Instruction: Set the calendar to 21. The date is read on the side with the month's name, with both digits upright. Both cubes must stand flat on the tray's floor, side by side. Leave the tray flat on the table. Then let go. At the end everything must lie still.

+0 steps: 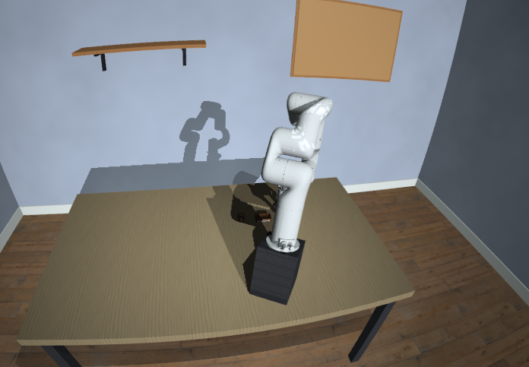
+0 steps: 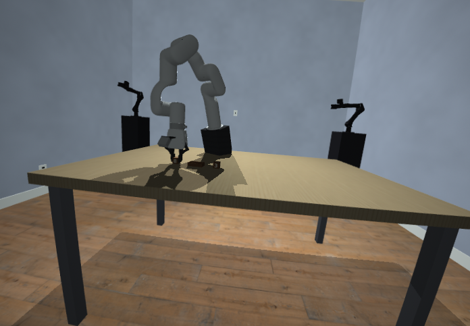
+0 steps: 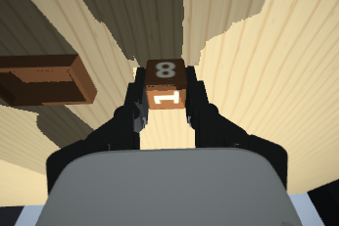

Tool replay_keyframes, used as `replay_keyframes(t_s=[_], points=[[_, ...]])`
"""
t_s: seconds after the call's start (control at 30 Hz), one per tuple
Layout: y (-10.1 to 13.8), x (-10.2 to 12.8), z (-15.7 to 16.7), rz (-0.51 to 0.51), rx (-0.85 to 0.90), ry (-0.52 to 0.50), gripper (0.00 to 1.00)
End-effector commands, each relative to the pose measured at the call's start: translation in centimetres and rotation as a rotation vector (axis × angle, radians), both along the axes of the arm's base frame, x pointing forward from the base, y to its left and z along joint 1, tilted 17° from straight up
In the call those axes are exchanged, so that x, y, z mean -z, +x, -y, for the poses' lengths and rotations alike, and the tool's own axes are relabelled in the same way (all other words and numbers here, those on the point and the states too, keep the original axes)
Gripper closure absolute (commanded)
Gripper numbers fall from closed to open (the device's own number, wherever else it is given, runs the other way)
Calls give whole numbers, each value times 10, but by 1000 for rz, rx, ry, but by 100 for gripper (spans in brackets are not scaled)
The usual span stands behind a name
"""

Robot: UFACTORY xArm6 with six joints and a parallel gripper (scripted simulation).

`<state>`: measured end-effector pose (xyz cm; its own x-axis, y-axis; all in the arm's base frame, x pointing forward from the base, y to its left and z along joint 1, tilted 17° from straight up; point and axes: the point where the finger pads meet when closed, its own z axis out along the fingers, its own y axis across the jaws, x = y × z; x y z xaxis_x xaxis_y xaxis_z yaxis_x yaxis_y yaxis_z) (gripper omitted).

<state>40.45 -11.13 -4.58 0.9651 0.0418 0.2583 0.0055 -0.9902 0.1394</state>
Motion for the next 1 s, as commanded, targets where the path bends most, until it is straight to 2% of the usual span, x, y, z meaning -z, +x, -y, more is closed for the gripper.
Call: replay_keyframes(t_s=[0.0, 0.8, 0.83, 0.97], points=[[1, -1, 0, 2, 0, 0, 71], [1, -1, 0, 2, 0, 0, 71], [1, -1, 0, 2, 0, 0, 67], [1, -1, 0, 2, 0, 0, 67]])
